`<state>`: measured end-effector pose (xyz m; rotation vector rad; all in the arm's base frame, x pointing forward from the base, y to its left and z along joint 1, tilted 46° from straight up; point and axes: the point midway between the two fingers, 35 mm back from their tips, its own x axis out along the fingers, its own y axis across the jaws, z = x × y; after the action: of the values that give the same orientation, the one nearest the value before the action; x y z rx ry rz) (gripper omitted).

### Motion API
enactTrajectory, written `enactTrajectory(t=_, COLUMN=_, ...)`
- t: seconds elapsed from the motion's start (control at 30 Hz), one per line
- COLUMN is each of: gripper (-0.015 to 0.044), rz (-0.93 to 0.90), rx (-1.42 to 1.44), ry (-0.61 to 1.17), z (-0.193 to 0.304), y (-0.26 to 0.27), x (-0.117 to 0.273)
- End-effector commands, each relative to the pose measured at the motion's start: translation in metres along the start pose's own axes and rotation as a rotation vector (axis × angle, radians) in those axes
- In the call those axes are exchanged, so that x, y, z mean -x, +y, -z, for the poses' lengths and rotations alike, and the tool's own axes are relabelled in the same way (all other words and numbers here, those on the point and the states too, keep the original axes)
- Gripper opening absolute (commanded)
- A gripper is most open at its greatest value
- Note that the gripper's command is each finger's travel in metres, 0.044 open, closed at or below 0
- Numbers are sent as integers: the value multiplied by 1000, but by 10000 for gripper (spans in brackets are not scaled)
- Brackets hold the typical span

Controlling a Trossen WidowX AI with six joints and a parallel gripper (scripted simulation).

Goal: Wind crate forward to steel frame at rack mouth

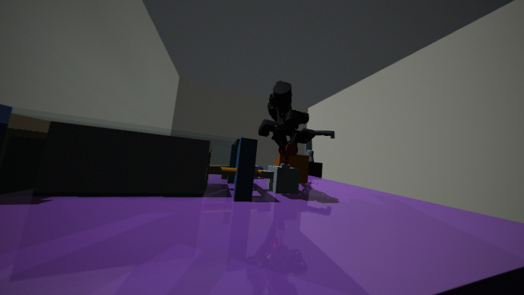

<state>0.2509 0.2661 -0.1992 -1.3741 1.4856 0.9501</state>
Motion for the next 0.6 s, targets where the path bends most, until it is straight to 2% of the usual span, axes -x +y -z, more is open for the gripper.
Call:
enactTrajectory(t=0.0, gripper=0, rz=-55, rx=39, ry=-1, z=-5, y=28, x=-2)
enactTrajectory(t=0.57, gripper=0, rz=-55, rx=39, ry=-1, z=-5, y=31, x=-2)
